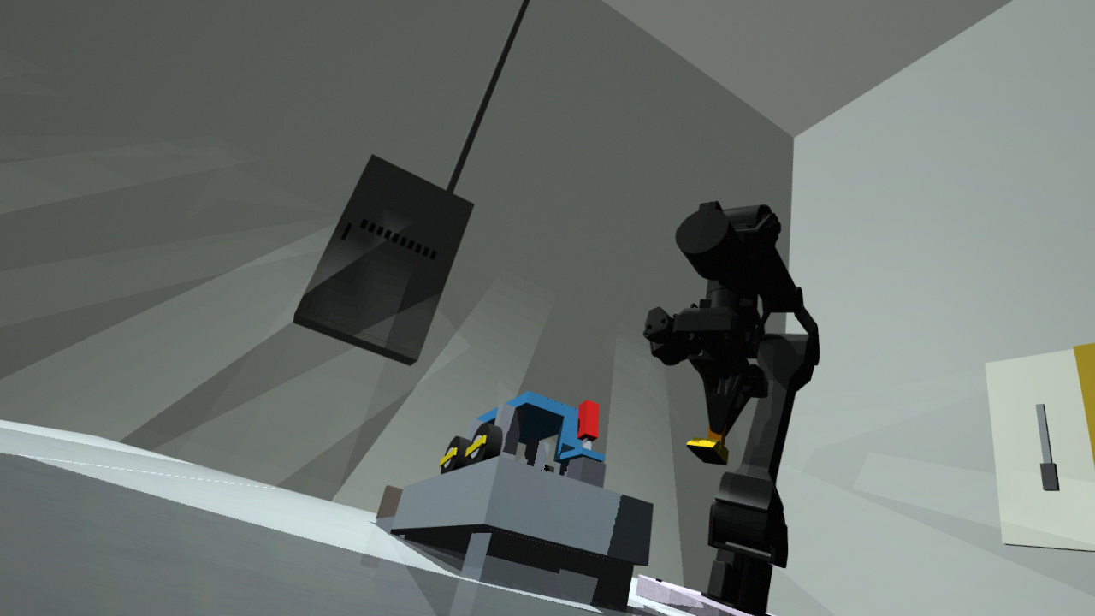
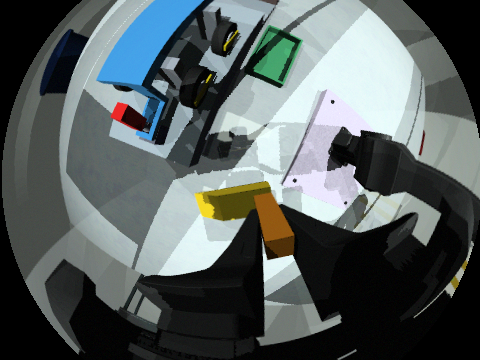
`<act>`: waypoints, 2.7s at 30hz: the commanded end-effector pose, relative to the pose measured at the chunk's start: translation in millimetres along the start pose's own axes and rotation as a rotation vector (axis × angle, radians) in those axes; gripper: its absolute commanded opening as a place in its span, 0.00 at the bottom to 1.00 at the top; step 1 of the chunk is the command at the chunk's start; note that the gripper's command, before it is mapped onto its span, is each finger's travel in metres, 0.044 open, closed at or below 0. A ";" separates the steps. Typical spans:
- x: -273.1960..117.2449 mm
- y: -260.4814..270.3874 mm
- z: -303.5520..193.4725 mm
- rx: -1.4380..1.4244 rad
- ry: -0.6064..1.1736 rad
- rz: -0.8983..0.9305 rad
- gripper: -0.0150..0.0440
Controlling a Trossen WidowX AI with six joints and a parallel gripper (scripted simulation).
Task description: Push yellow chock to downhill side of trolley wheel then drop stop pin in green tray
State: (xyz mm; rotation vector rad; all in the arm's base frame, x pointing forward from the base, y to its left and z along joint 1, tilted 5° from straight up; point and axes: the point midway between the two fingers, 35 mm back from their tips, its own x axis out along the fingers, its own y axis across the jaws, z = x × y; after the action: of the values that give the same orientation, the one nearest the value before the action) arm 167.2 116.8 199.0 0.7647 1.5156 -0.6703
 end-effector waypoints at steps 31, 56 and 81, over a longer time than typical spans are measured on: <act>-0.1 -0.2 0.7 -0.968 0.002 -0.008 0.25; 3.8 -20.5 74.8 -1.011 -0.003 -0.014 0.25; 8.6 -47.9 162.2 -1.011 -0.008 -0.020 0.25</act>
State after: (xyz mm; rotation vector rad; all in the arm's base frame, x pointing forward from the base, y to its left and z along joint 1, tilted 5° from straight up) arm 223.9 -28.6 177.5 -0.0218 1.5990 0.1279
